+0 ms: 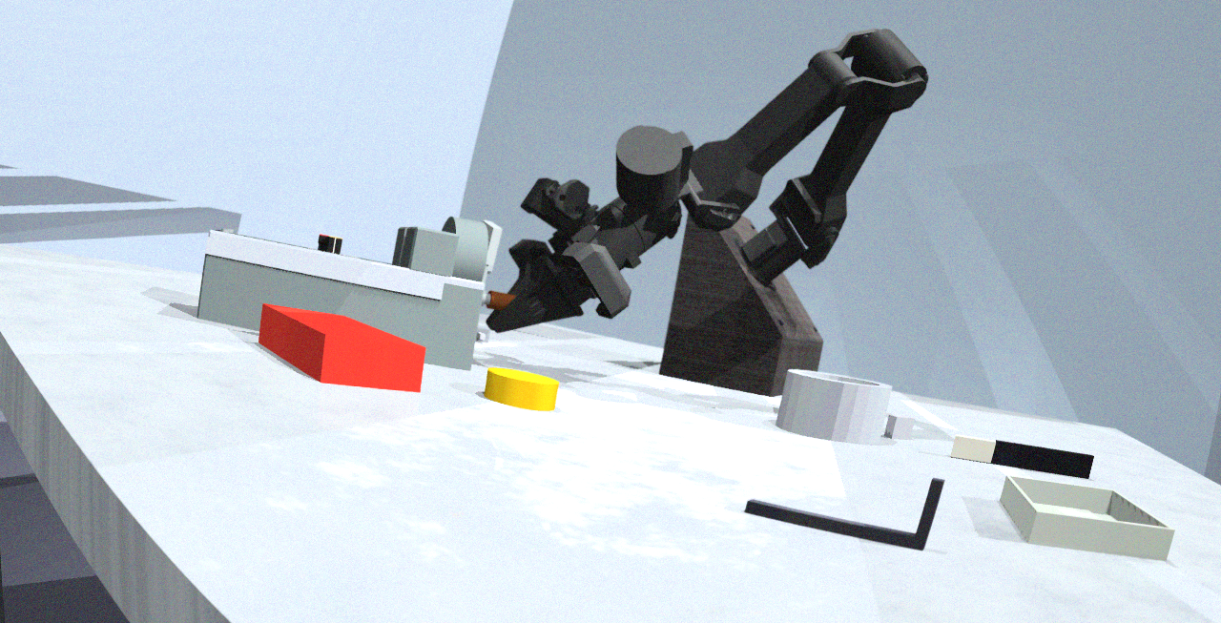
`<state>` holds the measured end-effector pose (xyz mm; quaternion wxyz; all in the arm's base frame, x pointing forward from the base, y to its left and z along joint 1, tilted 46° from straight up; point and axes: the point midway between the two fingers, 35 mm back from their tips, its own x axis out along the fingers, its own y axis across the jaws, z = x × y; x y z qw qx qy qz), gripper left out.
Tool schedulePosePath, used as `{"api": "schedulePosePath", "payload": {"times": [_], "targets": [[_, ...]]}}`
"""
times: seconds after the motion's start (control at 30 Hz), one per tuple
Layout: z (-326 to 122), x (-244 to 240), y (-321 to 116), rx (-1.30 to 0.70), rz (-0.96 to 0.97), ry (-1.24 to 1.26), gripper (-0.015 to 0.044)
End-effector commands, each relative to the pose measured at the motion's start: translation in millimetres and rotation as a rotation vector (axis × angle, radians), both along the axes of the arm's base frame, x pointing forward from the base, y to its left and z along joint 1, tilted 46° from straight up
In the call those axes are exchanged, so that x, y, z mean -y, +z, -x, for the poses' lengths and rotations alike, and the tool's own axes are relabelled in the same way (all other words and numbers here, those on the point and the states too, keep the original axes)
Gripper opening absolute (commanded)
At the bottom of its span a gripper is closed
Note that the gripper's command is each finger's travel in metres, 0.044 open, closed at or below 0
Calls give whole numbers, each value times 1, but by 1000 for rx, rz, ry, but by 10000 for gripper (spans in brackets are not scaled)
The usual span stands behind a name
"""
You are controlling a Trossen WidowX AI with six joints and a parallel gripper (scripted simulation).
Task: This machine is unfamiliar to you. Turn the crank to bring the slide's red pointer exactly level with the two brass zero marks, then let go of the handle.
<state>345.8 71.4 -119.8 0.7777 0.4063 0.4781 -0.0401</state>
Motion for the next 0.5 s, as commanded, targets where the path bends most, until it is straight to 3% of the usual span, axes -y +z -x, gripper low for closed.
{"api": "schedulePosePath", "payload": {"times": [0.0, 0.47], "targets": [[-4, -7, 4, 14, -14, 17, 0], [-4, -8, 5, 14, -14, 17, 0]]}}
